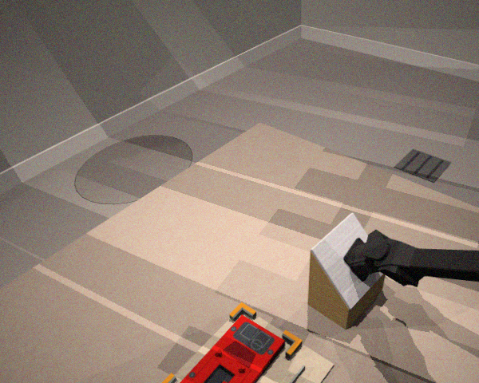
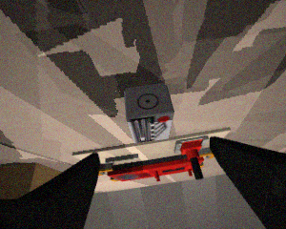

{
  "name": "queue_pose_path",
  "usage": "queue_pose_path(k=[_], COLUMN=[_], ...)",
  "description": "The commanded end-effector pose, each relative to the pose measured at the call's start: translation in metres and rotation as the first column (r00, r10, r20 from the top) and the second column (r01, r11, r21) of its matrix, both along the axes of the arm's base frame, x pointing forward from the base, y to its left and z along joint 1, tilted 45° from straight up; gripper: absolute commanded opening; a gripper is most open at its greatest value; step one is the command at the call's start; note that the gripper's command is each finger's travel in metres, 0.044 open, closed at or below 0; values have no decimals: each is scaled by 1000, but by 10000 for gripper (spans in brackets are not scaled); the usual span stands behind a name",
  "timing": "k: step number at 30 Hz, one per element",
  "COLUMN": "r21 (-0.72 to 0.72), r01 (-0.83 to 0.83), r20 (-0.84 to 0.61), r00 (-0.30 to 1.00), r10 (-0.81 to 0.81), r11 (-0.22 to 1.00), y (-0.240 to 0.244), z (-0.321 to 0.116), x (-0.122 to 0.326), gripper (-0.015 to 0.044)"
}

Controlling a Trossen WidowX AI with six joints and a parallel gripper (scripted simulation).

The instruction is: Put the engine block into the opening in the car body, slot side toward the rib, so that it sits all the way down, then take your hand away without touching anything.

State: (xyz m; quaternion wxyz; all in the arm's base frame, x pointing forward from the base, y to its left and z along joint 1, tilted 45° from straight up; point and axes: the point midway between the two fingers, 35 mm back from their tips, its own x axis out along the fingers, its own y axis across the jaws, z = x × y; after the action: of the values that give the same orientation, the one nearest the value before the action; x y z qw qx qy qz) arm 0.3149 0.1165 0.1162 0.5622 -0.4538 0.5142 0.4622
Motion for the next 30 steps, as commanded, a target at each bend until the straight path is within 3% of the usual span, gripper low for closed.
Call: queue_pose_path(k=[1, 12, 23, 30], r21=[5, 324, 621, 654], r01=[0, -7, -57, -70], r20=[-1, -16, 93, 116], r00=[1000, 1000, 996, 993], r10=[0, 12, -2, -9], r11=[1000, 946, 781, 753], y=[0, -13, -30, -33], z=[-1, -11, -4, -2], x=[0, -3, -4, -5], gripper=[440, 440, 440, 440])
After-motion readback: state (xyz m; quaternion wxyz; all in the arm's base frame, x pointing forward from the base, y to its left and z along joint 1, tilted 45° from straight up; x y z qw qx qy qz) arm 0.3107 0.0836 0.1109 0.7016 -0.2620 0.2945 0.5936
